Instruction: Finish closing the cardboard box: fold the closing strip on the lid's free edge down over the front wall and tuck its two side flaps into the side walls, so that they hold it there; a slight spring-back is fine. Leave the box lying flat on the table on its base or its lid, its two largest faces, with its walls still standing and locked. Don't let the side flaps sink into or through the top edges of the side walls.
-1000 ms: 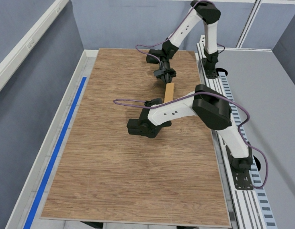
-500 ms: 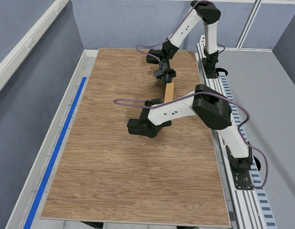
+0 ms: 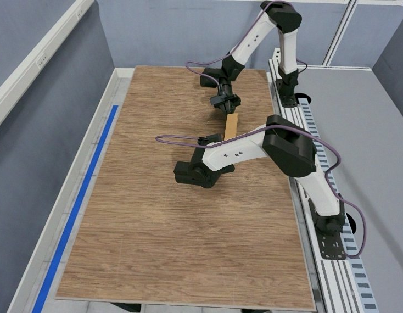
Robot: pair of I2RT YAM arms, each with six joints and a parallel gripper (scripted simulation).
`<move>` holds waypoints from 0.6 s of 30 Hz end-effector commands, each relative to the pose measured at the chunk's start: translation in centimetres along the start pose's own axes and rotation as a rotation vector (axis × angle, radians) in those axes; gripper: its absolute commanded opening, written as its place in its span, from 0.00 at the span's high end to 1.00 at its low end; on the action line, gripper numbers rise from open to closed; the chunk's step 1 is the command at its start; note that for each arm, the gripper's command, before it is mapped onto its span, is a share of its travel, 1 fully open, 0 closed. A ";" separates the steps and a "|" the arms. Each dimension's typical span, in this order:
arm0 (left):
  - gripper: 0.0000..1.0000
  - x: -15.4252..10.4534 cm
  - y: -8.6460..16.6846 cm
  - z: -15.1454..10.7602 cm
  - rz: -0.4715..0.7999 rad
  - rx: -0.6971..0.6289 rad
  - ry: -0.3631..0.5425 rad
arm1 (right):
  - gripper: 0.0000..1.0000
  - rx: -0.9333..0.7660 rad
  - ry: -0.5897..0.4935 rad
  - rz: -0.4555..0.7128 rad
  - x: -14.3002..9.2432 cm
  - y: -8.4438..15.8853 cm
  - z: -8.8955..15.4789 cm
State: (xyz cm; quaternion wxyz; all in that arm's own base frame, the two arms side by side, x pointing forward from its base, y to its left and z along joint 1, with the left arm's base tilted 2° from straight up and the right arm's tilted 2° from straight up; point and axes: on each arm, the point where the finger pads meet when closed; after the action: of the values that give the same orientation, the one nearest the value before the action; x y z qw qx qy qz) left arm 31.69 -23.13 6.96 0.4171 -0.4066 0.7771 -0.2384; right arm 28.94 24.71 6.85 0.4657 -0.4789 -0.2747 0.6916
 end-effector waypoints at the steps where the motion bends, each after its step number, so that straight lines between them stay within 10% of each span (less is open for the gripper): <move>1: 0.99 1.0 0.6 0.2 0.001 -0.022 0.022 | 0.99 0.035 -0.003 0.015 0.5 1.3 -0.1; 18: 0.99 1.3 0.6 0.1 0.000 -0.025 0.025 | 0.99 0.030 -0.005 0.016 0.8 1.2 0.0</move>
State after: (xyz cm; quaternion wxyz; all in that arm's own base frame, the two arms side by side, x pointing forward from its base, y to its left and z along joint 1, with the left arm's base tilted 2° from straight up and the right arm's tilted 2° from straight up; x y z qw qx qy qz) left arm 31.71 -23.17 6.86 0.4167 -0.4083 0.7770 -0.2364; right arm 29.03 24.75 6.76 0.4679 -0.4783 -0.2725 0.6914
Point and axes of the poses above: on each arm, the point where the finger pads meet when closed, its own x axis out along the fingers, its own z axis across the jaws, y = z × x, and after that the axes turned 6 degrees about -x, right-handed
